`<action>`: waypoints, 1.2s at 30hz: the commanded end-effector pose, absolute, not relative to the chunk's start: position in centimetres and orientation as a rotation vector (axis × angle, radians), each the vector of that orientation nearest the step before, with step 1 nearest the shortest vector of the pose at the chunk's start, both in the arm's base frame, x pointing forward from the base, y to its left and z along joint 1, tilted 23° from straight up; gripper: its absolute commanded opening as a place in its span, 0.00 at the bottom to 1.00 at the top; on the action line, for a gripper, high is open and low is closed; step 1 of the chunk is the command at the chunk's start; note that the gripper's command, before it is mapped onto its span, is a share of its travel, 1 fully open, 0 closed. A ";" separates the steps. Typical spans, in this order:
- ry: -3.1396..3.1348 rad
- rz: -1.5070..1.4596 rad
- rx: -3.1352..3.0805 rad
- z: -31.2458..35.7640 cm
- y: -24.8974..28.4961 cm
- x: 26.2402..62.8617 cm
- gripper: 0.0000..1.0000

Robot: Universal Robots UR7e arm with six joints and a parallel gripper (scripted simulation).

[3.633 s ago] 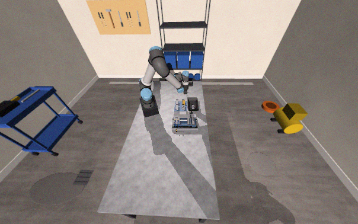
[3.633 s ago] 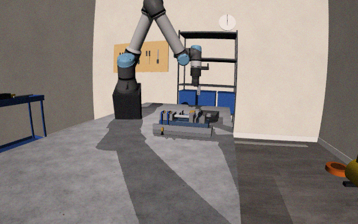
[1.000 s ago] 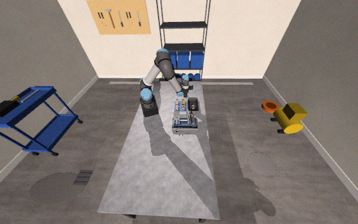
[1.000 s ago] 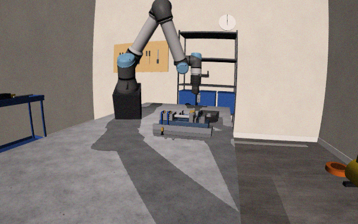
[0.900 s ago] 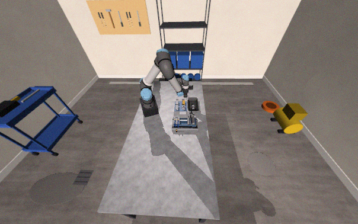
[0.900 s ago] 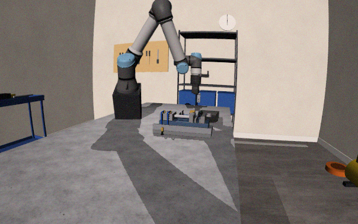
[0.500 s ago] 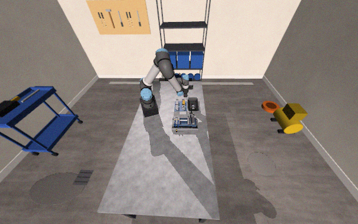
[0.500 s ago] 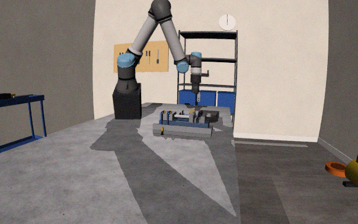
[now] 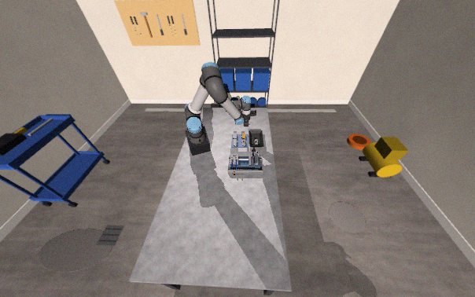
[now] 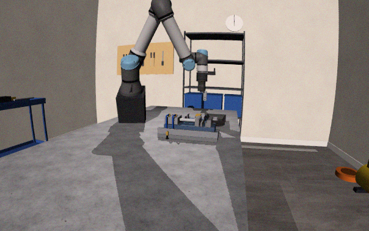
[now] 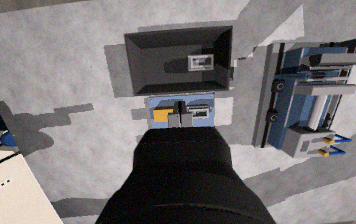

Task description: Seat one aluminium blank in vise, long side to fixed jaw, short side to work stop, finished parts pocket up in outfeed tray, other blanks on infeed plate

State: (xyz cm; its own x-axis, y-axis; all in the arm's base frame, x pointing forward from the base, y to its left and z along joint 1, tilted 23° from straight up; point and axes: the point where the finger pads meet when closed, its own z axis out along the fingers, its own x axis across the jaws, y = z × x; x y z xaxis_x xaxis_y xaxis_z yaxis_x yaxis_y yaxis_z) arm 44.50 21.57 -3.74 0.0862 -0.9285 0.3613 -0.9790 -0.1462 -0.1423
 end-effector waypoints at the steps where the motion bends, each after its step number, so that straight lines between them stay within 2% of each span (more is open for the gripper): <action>1: -1.959 0.562 2.211 -2.6 22.0 44.3 0.00; 24: -1.959 0.561 2.211 -0.7 22.5 44.0 0.00; 30: -1.960 0.556 2.212 -0.4 21.7 44.3 0.00; 36: -1.965 0.540 2.214 1.0 18.3 45.4 0.00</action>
State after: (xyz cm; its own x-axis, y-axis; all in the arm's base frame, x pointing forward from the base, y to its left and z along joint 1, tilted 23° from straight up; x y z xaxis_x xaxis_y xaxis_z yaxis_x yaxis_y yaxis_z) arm 44.65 20.53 0.03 0.0868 -0.9305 0.3559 -0.9800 -0.1439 -0.1373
